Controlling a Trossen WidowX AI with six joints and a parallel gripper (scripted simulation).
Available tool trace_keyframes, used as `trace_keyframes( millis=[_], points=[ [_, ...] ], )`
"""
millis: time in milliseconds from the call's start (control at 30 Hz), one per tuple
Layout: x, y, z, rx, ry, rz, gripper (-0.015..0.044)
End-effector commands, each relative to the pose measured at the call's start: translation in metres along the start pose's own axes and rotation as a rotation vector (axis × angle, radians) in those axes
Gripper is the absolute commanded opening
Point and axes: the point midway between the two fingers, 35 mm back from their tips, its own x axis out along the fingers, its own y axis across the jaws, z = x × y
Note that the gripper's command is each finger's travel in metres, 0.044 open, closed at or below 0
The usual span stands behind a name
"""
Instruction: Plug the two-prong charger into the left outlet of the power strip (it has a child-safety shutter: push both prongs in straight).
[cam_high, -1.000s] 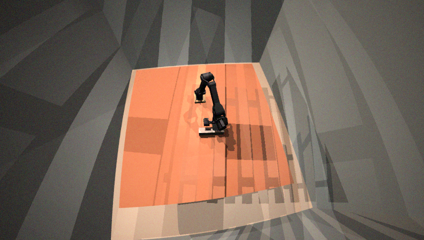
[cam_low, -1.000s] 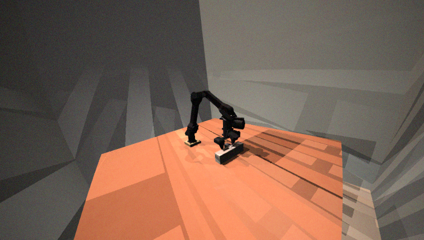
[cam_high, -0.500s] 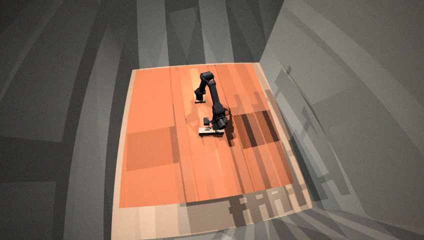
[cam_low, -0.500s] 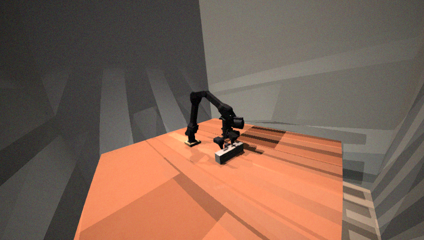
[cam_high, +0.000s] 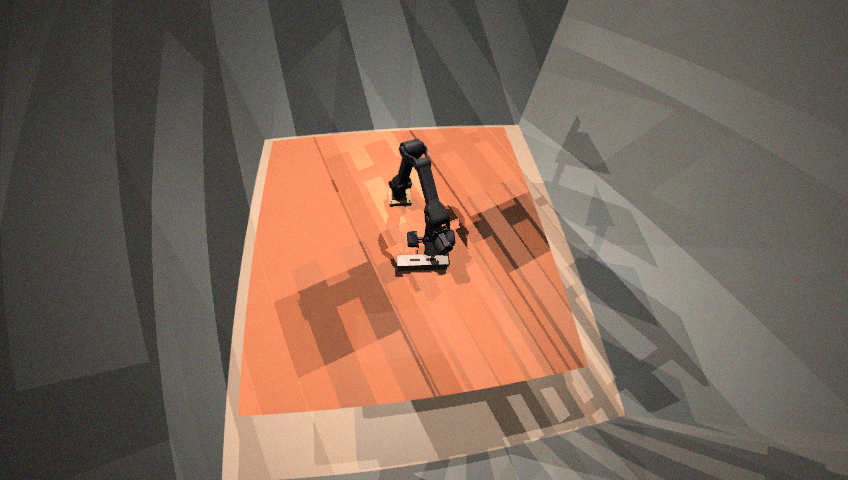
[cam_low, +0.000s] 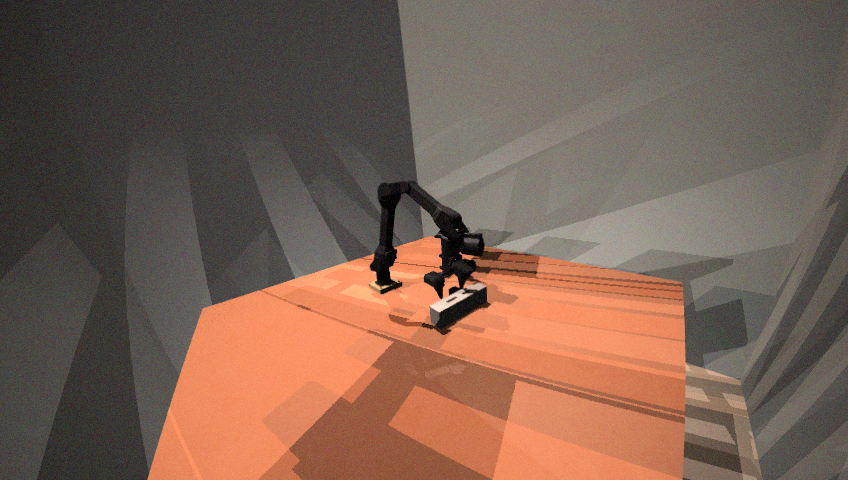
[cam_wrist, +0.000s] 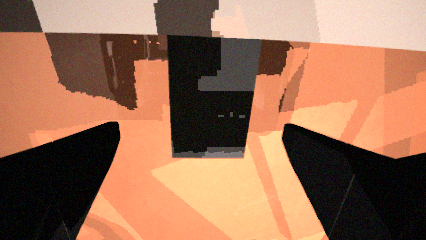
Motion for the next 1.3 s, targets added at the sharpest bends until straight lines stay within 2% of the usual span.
trace_keyframes(
  millis=[0, 967, 1067, 1267],
  points=[
    [0.001, 0.000, -0.007, 0.001, 0.003, -0.002, 0.0440],
    [0.004, 0.000, -0.043, 0.001, 0.006, -0.002, 0.0440],
    [-0.007, 0.000, -0.035, -0.010, -0.083, -0.011, 0.0440],
    [-0.053, 0.000, -0.025, -0.014, -0.450, -0.014, 0.0440]
  ],
)
